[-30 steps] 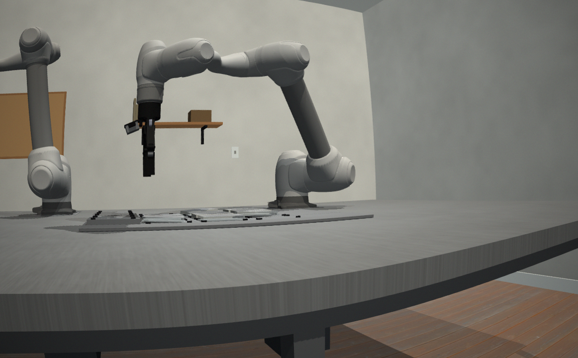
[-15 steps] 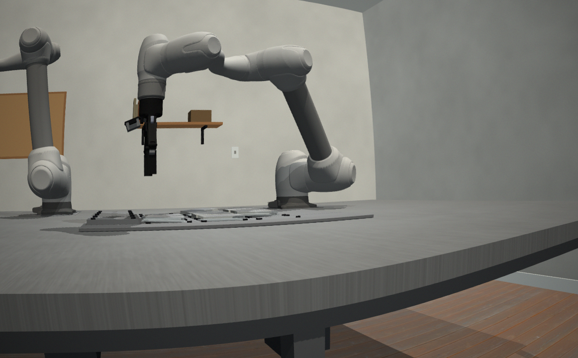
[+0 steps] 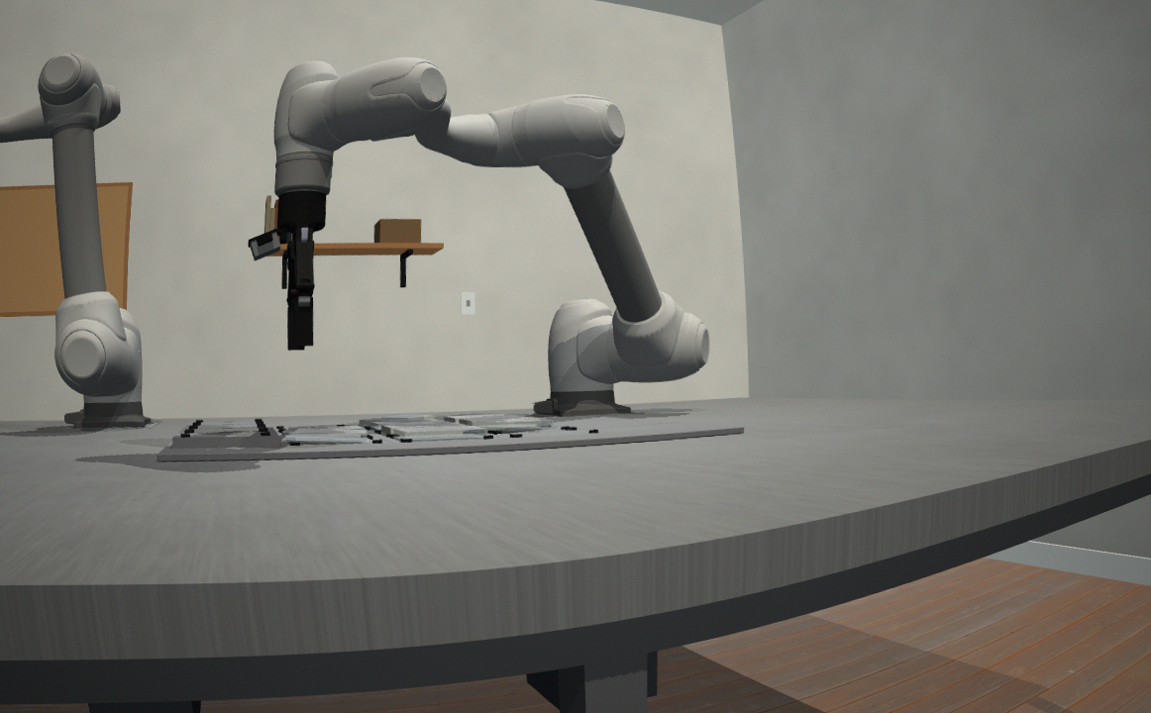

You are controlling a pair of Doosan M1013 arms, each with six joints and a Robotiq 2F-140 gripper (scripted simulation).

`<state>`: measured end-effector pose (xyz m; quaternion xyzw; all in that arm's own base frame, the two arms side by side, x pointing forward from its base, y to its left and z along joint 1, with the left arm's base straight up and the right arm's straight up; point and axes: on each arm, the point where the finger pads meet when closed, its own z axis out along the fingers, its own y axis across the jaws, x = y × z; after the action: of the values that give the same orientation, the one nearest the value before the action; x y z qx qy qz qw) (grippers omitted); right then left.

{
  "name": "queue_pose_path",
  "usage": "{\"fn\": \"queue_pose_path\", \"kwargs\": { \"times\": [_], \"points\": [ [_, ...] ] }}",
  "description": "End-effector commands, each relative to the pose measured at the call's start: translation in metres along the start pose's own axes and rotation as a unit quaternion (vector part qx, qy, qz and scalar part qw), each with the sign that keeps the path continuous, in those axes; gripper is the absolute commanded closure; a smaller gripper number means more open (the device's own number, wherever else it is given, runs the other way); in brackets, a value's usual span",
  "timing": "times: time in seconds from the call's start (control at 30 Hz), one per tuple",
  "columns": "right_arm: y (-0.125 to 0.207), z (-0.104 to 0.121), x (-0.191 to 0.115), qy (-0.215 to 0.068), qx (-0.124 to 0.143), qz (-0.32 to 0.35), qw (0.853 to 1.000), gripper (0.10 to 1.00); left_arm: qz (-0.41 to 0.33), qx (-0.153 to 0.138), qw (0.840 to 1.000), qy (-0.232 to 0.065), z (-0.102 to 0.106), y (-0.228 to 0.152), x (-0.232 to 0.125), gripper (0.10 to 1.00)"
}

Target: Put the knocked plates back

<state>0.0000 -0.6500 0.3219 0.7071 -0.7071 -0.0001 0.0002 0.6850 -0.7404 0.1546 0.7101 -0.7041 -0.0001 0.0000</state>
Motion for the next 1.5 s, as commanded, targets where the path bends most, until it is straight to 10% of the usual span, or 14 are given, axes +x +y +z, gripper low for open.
{"fn": "queue_pose_path", "kwargs": {
  "times": [0.0,1.47],
  "points": [
    [0.000,-0.001,0.000,0.001,0.000,0.000,1.000,0.098,0.000,0.001,1.000,0.001,-0.002,0.000,0.000,0.098],
    [0.000,-0.001,0.000,0.001,0.000,0.000,1.000,0.098,0.000,0.001,1.000,0.001,-0.002,0.000,-0.024,0.098]
  ]
}}
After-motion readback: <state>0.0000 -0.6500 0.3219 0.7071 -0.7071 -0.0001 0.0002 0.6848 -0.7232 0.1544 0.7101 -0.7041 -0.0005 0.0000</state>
